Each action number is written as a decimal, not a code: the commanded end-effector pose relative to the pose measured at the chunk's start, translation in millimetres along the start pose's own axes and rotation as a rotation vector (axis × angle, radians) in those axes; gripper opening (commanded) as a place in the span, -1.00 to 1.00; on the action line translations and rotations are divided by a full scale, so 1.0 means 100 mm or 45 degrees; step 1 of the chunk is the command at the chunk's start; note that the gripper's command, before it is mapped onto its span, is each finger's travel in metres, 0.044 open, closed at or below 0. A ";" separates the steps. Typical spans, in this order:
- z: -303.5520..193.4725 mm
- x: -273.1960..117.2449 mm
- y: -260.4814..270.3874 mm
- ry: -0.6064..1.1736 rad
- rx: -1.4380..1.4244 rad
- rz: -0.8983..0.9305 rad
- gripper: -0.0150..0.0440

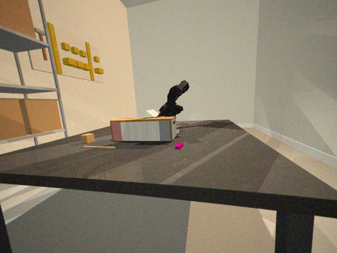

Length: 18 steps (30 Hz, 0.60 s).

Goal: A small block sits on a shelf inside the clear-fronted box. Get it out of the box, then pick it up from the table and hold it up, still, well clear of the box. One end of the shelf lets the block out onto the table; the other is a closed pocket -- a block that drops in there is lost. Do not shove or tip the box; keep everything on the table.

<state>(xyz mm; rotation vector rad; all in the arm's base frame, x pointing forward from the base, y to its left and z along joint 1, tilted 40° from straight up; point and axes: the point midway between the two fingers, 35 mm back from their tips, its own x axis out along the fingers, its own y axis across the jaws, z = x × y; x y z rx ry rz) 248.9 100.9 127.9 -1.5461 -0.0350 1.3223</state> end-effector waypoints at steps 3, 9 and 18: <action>-0.03 -0.04 0.01 -0.015 0.329 0.003 -0.49; -0.05 -0.08 0.03 -0.025 0.641 0.011 -0.49; -0.08 -0.13 0.06 -0.039 1.110 0.024 -0.49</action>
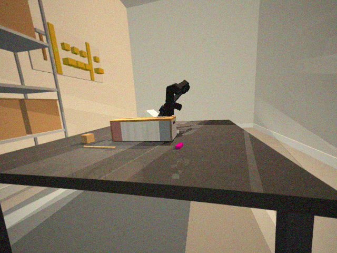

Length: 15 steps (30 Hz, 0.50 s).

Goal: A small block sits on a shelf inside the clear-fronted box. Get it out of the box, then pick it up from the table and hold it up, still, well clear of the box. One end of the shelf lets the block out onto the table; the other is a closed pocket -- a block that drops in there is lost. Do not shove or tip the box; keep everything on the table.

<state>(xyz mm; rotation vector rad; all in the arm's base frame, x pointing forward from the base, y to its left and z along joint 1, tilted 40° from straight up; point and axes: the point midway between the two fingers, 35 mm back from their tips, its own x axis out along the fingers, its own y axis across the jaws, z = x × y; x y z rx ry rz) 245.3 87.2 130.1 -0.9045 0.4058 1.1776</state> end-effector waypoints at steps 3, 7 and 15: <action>-0.02 -0.04 -0.01 -0.013 0.333 0.011 -0.49; -0.04 -0.07 -0.01 -0.018 0.543 0.017 -0.49; -0.07 -0.12 -0.01 -0.028 0.961 0.032 -0.49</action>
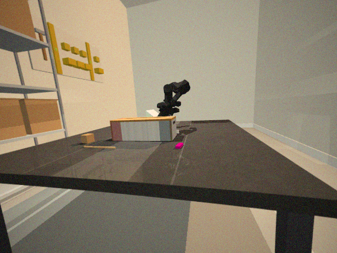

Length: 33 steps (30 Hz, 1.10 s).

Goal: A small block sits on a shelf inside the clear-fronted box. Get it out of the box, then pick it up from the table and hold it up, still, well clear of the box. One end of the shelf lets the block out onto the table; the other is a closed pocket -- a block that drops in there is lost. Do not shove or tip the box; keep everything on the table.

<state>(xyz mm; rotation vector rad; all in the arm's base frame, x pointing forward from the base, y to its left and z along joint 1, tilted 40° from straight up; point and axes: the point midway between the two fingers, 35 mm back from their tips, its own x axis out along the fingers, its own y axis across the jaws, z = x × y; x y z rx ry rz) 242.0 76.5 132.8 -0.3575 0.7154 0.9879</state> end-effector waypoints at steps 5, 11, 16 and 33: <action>-0.01 -0.06 -0.02 -0.012 0.441 0.019 -0.49; -0.03 -0.10 -0.03 -0.017 0.756 0.032 -0.49; -0.04 -0.14 -0.04 -0.021 1.018 0.044 -0.49; -0.07 -0.26 -0.06 -0.026 1.911 0.097 -0.49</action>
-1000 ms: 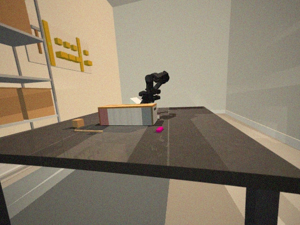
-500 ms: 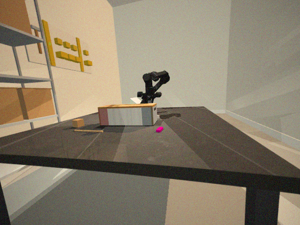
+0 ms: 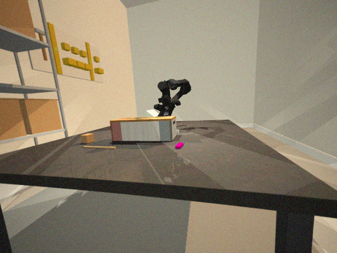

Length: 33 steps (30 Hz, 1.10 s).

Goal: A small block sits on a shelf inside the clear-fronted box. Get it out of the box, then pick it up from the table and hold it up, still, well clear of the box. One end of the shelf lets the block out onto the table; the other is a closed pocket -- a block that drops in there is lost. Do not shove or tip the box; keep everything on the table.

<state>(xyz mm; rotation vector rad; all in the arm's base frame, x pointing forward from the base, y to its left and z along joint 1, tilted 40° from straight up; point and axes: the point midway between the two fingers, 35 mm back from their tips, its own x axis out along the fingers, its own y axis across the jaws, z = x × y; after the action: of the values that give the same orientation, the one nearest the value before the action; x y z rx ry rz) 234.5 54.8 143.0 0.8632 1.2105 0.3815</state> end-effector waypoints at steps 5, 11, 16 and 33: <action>0.02 -0.07 0.00 0.007 0.441 0.029 -0.49; 0.03 -0.11 -0.01 0.014 0.756 0.047 -0.49; 0.03 -0.15 -0.01 0.023 1.019 0.063 -0.49; 0.05 -0.29 -0.01 0.075 1.912 0.118 -0.49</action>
<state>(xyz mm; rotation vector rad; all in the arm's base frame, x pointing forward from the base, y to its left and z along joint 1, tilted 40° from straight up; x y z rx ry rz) 228.1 34.7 158.6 2.0562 1.4211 -0.4684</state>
